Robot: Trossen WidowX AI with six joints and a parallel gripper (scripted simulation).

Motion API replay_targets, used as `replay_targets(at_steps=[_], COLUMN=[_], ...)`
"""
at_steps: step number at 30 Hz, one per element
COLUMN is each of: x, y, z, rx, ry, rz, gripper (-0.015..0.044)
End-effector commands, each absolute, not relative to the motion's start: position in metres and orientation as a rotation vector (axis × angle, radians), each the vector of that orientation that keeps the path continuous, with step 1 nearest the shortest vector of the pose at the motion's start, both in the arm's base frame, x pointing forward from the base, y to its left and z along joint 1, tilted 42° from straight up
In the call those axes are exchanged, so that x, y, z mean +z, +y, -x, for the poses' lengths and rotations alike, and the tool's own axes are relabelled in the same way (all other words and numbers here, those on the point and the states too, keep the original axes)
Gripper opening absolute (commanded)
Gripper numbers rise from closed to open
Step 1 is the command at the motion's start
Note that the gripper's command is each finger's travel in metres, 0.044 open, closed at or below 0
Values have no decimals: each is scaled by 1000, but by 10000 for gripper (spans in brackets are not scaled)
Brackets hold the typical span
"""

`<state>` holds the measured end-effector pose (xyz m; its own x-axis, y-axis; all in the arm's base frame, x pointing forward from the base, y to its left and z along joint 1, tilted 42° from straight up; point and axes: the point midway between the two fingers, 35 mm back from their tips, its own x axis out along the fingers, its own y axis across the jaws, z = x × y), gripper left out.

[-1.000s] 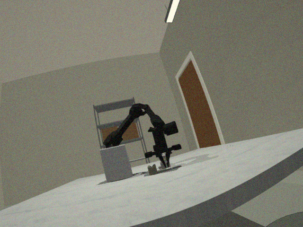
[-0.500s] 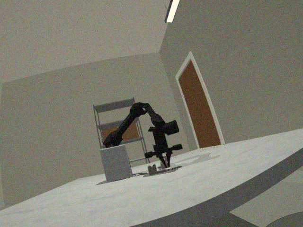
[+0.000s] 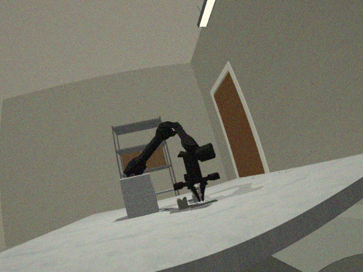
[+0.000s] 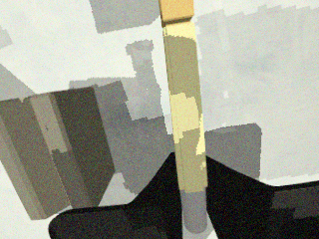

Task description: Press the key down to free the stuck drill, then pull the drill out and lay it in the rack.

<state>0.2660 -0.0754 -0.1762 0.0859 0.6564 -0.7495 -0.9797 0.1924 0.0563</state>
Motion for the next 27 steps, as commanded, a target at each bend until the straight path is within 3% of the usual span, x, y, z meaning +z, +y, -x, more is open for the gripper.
replay_targets(at_steps=[1, 27], x=[-182, -177], y=[-82, -92], z=[-266, -263], rx=[1313, 1313], ry=[747, 747], rz=[548, 548], gripper=[0, 0])
